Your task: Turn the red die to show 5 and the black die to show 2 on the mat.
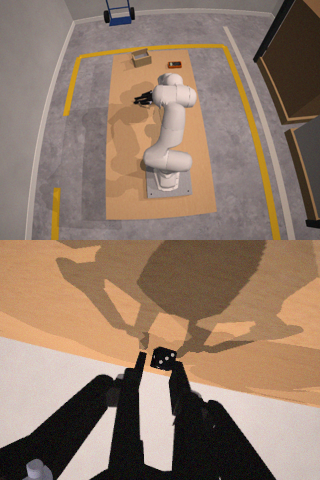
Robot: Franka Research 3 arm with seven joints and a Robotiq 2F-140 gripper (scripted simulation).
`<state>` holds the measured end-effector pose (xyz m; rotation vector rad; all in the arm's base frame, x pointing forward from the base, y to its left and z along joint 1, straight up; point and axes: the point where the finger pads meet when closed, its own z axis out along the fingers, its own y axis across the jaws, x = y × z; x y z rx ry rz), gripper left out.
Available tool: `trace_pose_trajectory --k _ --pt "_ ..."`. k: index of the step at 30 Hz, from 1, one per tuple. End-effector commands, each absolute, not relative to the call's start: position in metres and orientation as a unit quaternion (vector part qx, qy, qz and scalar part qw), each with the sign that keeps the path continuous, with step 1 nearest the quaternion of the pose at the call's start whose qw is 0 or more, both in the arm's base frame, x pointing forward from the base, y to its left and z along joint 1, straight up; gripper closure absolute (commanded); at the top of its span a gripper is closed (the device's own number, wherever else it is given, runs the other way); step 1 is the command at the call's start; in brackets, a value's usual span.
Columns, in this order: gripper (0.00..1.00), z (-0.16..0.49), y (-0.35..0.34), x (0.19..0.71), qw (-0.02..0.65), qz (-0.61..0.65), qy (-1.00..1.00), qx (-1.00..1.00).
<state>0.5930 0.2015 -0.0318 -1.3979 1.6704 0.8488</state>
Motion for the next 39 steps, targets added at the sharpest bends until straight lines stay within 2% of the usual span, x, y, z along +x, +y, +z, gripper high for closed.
trace_pose_trajectory --k 1,11,23,39 --pt "0.71 -0.028 0.193 0.592 0.392 0.333 0.657 -0.551" --pt "0.71 -0.012 0.164 0.587 0.392 0.333 0.657 -0.551" --pt "0.71 -0.007 0.161 0.586 0.392 0.333 0.657 -0.551" --pt "0.71 0.046 0.161 0.587 0.392 0.333 0.657 -0.551"
